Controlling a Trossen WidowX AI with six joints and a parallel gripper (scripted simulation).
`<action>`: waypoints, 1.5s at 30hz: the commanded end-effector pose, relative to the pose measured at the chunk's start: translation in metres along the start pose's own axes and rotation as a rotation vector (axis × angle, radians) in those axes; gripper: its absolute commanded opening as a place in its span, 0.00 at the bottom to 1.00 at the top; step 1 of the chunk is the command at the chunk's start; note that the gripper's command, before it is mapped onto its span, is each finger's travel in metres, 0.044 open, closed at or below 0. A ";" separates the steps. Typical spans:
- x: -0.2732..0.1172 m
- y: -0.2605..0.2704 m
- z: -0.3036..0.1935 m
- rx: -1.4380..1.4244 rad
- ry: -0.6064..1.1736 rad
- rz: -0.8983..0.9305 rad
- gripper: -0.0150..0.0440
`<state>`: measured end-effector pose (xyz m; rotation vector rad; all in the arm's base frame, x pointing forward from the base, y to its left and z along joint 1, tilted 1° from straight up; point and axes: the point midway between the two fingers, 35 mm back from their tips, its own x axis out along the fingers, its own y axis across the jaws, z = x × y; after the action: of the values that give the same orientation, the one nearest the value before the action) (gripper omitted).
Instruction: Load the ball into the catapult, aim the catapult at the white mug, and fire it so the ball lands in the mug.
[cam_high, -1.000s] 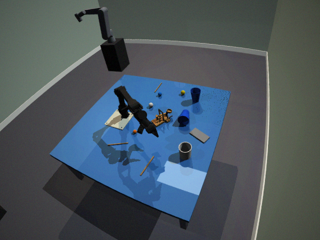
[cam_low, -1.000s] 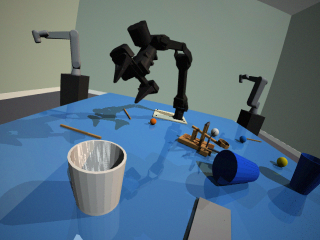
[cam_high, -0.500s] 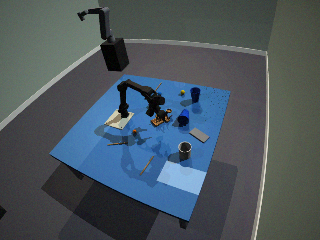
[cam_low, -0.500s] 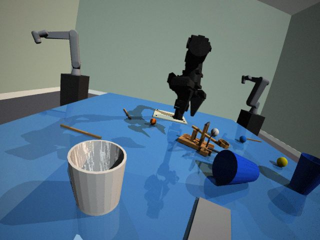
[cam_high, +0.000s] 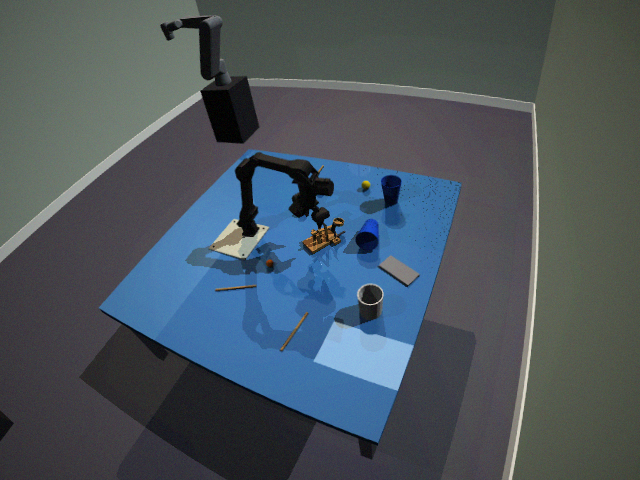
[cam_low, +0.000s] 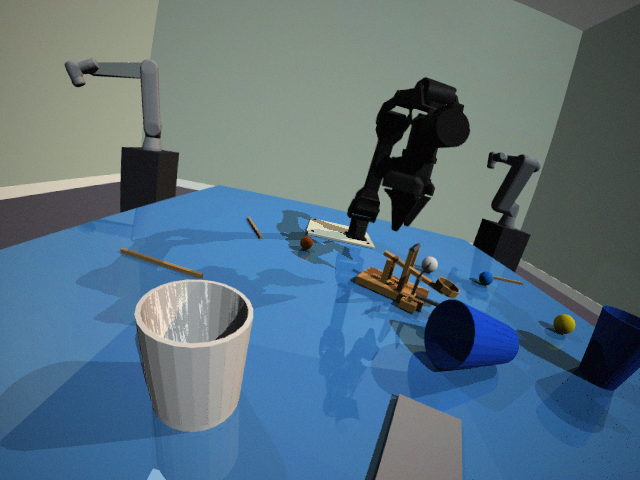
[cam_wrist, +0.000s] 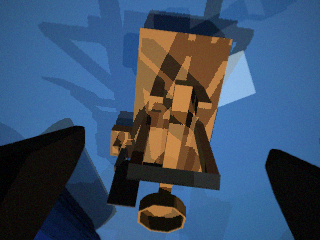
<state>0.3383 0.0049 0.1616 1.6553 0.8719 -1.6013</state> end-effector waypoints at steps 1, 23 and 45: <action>0.018 -0.003 0.002 0.002 -0.016 -0.009 1.00; 0.070 -0.003 0.005 0.002 -0.016 -0.009 1.00; 0.101 -0.005 0.007 0.002 -0.016 -0.009 1.00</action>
<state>0.3357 0.0040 0.0660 1.6500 0.8731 -1.6081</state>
